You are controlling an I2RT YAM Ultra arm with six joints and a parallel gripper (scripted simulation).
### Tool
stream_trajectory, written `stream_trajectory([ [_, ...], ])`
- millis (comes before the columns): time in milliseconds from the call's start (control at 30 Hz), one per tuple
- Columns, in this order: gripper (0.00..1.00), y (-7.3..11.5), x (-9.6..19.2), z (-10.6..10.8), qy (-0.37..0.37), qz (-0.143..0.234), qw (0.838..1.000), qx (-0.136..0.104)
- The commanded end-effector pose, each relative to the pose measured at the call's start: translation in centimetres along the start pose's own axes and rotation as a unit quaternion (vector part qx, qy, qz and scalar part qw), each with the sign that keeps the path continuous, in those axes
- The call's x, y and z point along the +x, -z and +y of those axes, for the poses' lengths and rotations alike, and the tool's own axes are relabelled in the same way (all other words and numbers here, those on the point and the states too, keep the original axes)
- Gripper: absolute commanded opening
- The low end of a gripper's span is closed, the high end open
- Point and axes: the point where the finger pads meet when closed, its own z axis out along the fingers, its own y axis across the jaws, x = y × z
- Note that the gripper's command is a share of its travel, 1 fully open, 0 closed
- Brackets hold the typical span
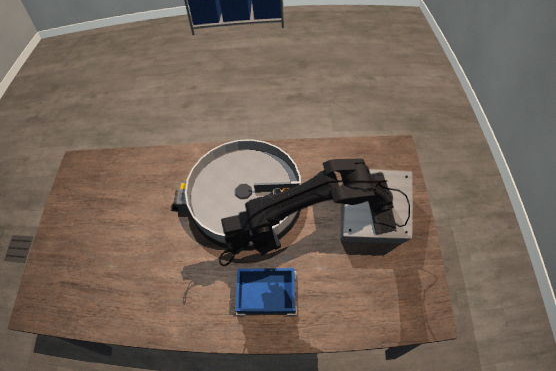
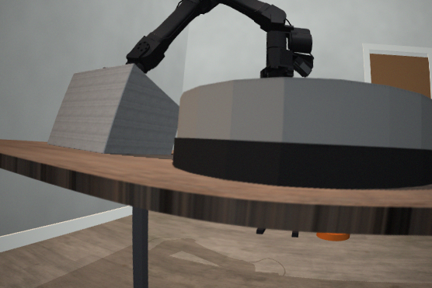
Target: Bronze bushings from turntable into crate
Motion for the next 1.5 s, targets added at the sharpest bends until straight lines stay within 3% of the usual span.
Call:
stream_trajectory([
  [0, 0.0, 0.3, -2.0, 2.6, -0.035, 0.001, 0.999, 0.007],
  [167, 0.0, 0.3, -4.1, 6.6, -0.035, 0.001, 0.999, 0.007],
  [333, 0.0, 0.3, -5.2, 8.9, -0.035, 0.0, 0.999, 0.006],
  [433, 0.0, 0.5, -5.4, 8.3, -0.044, -0.002, 0.999, 0.008],
  [533, 0.0, 0.3, -5.6, 9.7, -0.035, 0.0, 0.999, 0.006],
  [667, 0.0, 0.3, -5.8, 10.0, -0.035, 0.0, 0.999, 0.006],
  [767, 0.0, 0.5, -5.9, 9.3, -0.043, -0.002, 0.999, 0.007],
  [1467, 0.0, 0.5, -5.9, 9.5, -0.041, -0.002, 0.999, 0.005],
])
